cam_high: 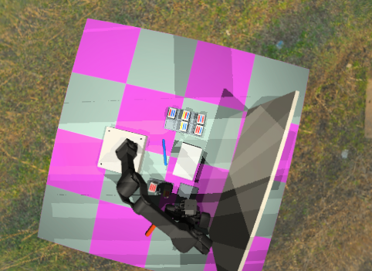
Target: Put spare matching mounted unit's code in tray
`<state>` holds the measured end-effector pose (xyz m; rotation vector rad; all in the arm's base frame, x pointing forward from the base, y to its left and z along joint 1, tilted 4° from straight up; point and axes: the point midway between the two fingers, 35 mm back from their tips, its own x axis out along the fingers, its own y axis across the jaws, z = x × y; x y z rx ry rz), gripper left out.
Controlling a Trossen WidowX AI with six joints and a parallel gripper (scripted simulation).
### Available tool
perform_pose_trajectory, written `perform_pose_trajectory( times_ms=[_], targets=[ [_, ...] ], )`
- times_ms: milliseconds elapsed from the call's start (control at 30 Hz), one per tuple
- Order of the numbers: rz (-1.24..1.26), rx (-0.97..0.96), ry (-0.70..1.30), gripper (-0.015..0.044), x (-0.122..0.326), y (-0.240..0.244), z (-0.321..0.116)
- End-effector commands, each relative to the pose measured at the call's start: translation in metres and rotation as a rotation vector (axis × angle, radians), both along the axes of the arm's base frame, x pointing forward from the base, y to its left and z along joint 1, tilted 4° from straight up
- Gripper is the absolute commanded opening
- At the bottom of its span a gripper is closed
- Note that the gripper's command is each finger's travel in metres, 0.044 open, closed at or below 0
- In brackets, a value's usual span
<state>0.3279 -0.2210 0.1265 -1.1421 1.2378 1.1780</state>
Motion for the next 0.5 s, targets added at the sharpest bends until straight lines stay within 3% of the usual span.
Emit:
perform_pose_trajectory(
  times_ms=[0,467],
  targets=[
    [0.007,0.000,0.006,0.0000,-0.001,0.000,-0.005],
    [0.007,0.000,0.006,0.0000,0.001,-0.001,-0.017]
  ],
)
